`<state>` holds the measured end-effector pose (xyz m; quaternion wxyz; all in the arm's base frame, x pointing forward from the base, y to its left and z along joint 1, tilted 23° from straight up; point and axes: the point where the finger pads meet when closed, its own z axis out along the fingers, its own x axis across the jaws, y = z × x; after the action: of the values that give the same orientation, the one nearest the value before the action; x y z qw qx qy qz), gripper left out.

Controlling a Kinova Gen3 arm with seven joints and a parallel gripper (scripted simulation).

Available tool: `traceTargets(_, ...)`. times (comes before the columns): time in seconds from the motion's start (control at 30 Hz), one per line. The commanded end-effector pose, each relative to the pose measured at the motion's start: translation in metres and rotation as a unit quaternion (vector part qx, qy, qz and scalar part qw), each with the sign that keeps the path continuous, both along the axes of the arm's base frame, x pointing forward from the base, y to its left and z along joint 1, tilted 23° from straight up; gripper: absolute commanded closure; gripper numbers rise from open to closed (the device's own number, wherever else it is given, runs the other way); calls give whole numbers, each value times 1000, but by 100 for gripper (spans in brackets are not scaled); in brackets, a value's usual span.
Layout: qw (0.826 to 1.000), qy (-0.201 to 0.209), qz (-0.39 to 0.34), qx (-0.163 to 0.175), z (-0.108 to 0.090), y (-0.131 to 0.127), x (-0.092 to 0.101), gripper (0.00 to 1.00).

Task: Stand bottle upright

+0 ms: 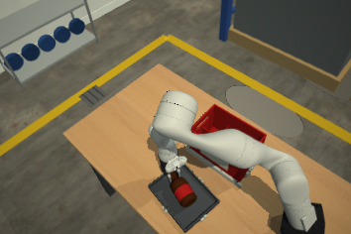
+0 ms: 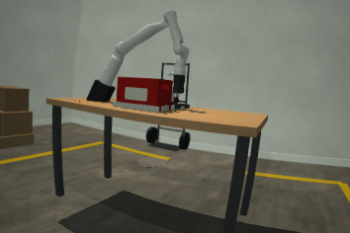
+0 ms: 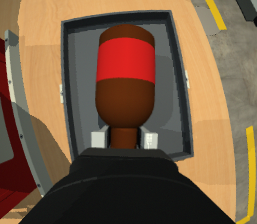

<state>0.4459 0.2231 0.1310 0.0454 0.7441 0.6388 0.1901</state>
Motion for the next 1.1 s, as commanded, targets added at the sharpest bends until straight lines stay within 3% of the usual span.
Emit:
traceTargets(0.0,1000,1,0,3,6,2,-3,100)
traceTargets(1.07,1000,0,0,4,46,-6,-16,100)
